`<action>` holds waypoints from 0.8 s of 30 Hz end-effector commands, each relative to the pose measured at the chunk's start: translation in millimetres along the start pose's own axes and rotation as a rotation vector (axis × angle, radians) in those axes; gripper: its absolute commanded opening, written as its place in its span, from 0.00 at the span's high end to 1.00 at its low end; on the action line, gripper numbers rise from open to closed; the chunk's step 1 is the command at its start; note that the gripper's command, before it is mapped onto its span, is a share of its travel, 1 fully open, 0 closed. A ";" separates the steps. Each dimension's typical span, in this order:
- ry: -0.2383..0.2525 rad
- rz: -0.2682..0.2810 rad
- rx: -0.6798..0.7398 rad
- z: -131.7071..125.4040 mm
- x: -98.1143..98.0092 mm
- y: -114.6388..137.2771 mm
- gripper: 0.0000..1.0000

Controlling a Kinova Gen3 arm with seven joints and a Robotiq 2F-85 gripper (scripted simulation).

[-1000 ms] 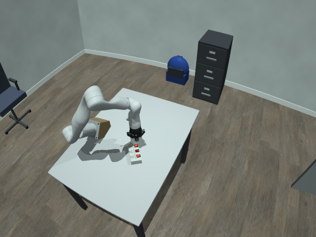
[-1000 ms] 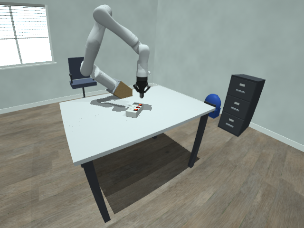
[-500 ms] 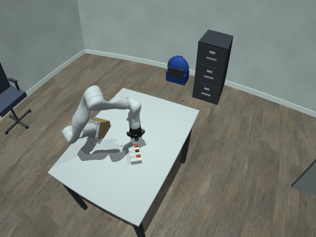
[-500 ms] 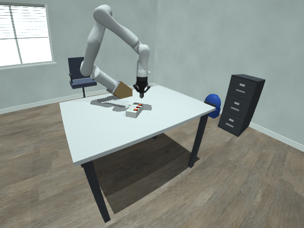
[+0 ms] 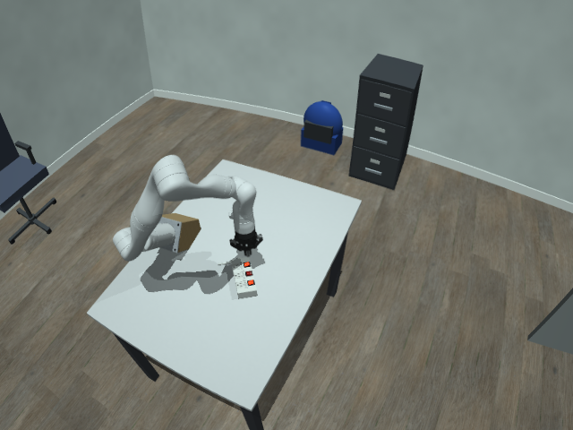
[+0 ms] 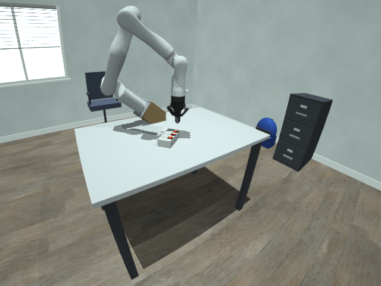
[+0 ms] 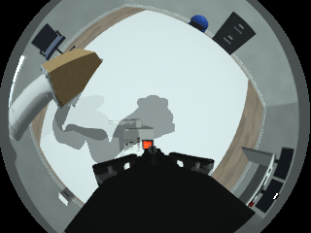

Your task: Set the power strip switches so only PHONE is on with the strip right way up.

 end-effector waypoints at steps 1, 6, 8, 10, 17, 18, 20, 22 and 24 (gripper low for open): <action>0.007 -0.003 0.008 -1.3 0.2 0.4 1.00; 0.009 -0.004 0.007 -2.4 2.6 0.3 1.00; 0.009 -0.004 0.007 -2.4 2.6 0.3 1.00; 0.010 -0.004 0.007 -2.9 4.1 0.3 1.00; 0.010 -0.004 0.007 -2.9 10.6 0.2 1.00; 0.010 -0.004 0.007 -2.9 11.8 0.2 1.00; 0.010 -0.004 0.007 -2.9 14.2 0.2 1.00; 0.010 -0.004 0.007 -2.9 16.8 0.1 1.00; 0.010 -0.004 0.007 -2.9 18.1 0.1 1.00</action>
Point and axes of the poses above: the point where the finger pads meet when closed, its own x axis out along the fingers, its own z axis across the jaws, y = z × x, the point moved 4 cm from there along -x, back along the fingers, and after that the axes turned 1 degree about x, right-handed, at the moved point
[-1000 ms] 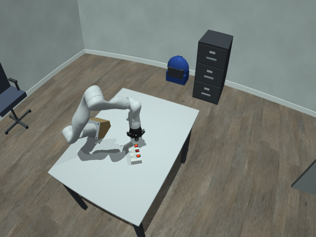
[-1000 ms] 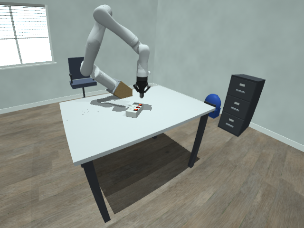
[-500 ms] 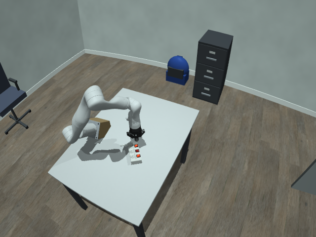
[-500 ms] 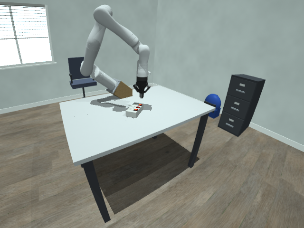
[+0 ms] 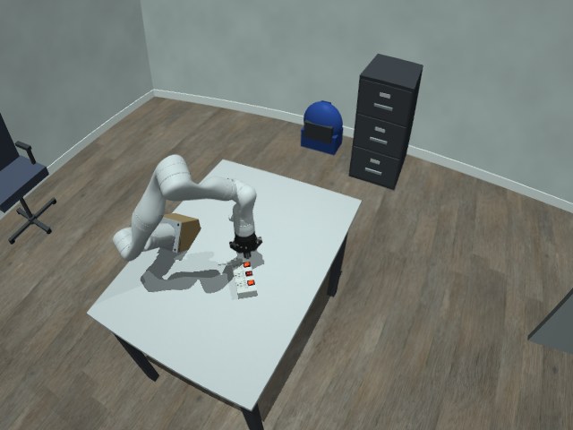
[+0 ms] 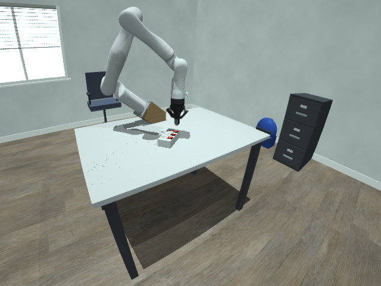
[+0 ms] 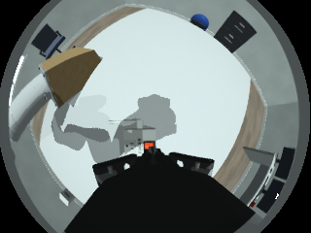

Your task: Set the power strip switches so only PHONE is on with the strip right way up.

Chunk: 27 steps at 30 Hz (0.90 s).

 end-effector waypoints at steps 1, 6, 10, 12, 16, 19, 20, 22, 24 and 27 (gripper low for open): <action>-0.001 -0.002 0.003 0.1 4.8 -0.1 1.00; -0.001 -0.002 0.003 0.1 11.6 -0.2 1.00; -0.001 -0.002 0.003 0.2 16.9 -0.2 1.00; -0.001 -0.002 0.003 0.2 19.3 -0.3 1.00; -0.001 -0.002 0.004 0.3 23.7 -0.3 1.00; -0.001 -0.002 0.004 0.7 24.4 -0.3 1.00; -0.001 -0.002 0.004 0.5 25.4 -0.3 1.00; -0.001 -0.002 0.004 0.3 27.0 -0.3 1.00; -0.001 -0.002 0.004 0.5 28.2 -0.3 1.00; -0.001 -0.002 0.004 0.7 29.5 -0.3 1.00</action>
Point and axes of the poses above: the point where the finger pads meet when closed, its own x axis out along the fingers, its own z axis across the jaws, y = z × x, the point moved 4 cm from there along -x, back along the fingers, and after that the axes turned 1 degree about x, right-handed, at the moved point
